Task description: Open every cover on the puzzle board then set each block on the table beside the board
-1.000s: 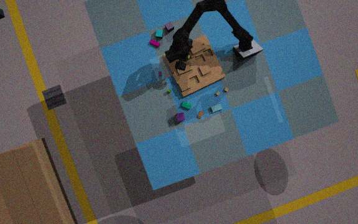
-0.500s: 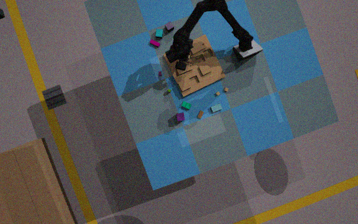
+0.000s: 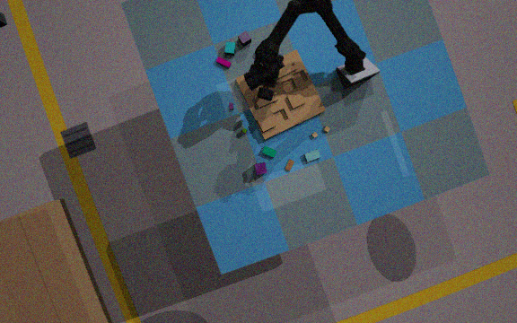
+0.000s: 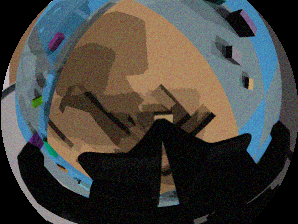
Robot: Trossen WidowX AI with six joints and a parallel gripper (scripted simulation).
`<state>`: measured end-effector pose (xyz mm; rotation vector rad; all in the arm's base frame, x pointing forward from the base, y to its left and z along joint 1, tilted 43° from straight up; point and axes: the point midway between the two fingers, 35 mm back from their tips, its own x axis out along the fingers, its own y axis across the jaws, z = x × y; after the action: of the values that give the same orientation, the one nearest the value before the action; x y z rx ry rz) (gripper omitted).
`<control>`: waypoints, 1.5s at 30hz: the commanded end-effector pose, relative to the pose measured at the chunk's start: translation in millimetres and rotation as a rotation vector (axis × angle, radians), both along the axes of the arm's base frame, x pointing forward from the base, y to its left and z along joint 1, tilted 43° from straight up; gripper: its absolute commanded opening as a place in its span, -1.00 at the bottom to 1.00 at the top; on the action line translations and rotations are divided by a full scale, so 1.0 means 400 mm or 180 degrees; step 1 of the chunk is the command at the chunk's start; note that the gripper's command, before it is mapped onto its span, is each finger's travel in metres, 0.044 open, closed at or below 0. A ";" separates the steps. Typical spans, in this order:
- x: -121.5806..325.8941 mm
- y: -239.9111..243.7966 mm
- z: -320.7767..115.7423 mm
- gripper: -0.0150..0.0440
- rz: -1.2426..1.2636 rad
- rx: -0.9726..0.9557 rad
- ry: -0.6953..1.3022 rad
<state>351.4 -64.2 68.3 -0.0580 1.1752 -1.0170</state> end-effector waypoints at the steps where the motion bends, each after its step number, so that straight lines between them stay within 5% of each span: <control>1: -0.013 0.002 0.002 -0.49 -0.0014 -0.0005 -0.0023; 45: -0.019 -0.012 -0.014 -0.49 -0.0014 -0.0006 -0.0028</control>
<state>345.2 -65.3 66.1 -0.0469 1.1616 -1.0162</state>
